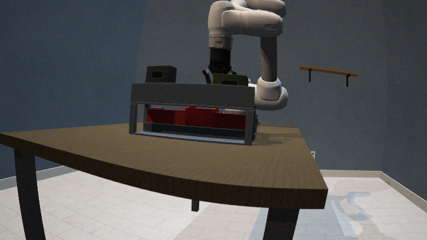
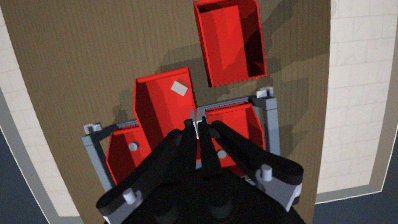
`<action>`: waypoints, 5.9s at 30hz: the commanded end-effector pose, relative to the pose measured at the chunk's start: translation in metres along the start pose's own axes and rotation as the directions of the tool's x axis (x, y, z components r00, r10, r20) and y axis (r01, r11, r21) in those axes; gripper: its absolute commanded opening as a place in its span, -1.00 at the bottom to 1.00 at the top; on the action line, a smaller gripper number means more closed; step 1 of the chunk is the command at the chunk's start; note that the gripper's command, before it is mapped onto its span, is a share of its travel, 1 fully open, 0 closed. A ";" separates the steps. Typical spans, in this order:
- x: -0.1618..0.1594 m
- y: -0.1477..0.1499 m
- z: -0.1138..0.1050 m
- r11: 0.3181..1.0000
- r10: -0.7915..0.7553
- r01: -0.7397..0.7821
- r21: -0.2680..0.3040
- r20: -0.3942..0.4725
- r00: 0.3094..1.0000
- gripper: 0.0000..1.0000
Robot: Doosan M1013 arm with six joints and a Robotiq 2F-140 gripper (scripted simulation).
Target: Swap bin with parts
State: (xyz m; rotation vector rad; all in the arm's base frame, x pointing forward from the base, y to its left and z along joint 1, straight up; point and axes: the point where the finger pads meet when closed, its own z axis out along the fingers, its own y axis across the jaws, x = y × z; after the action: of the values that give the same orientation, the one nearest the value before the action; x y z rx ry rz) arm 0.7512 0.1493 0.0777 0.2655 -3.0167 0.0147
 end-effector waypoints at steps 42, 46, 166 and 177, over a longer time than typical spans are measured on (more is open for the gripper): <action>-0.001 0.000 0.009 1.000 0.000 0.000 0.000 0.000 1.000 -0.80; -0.001 0.000 0.009 1.000 0.000 0.000 0.000 0.000 1.000 -0.80; -0.036 0.000 0.007 1.000 0.000 0.000 0.000 0.039 0.999 -0.80; -0.039 0.000 0.007 1.000 0.000 0.000 0.000 0.042 0.999 -0.80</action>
State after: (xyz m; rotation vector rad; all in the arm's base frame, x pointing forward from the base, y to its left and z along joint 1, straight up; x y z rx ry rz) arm 0.7883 0.1559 0.0660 0.2690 -3.0576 0.0094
